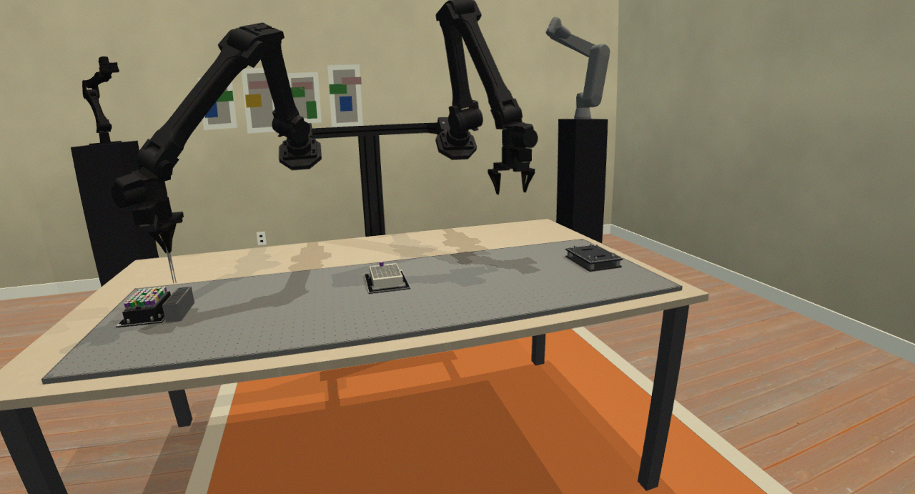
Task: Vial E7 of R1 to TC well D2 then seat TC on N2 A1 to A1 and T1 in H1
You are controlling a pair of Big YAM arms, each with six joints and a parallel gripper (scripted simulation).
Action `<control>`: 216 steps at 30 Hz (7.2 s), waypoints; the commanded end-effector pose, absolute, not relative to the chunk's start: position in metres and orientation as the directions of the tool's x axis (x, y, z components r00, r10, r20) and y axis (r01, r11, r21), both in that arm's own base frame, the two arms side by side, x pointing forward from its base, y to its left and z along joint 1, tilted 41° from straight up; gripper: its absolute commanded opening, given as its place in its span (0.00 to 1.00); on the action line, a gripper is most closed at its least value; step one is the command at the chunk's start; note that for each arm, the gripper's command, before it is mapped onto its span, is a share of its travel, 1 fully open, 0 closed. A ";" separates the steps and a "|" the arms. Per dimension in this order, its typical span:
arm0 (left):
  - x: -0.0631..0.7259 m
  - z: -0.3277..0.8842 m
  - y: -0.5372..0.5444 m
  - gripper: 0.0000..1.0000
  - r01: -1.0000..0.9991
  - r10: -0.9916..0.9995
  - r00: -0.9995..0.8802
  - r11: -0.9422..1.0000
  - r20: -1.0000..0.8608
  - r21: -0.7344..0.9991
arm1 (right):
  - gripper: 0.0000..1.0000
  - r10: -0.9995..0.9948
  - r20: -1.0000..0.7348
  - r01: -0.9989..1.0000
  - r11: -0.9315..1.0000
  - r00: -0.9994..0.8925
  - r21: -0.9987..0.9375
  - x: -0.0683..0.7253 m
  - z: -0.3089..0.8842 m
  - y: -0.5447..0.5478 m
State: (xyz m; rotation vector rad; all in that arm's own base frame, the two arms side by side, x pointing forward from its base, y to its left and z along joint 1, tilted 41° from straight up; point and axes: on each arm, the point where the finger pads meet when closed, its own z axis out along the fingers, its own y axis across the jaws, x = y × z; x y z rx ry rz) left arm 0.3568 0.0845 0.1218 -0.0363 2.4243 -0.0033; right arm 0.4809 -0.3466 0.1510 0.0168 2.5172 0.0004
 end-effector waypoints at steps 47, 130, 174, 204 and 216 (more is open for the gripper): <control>0.361 0.129 0.087 1.00 -0.016 -0.012 -0.743 1.000 -0.669 0.000 | 0.07 0.007 -0.589 0.003 1.000 -0.808 0.007 0.493 0.147 -0.334; 0.361 0.129 0.087 1.00 -0.016 -0.012 -0.743 1.000 -0.669 0.000 | 0.07 0.001 -0.599 0.004 1.000 -0.800 -0.003 0.493 0.155 -0.332; 0.361 0.129 0.087 1.00 -0.016 -0.012 -0.743 1.000 -0.669 0.000 | 0.07 0.007 -0.591 0.004 1.000 -0.807 0.007 0.500 0.139 -0.335; 0.361 0.129 0.087 1.00 -0.016 -0.012 -0.743 1.000 -0.669 0.000 | 0.07 0.009 -0.589 0.004 1.000 -0.808 0.009 0.501 0.127 -0.333; 0.361 0.129 0.087 1.00 -0.016 -0.012 -0.743 1.000 -0.669 0.000 | 0.07 0.011 -0.585 0.005 1.000 -0.811 0.013 0.500 0.122 -0.332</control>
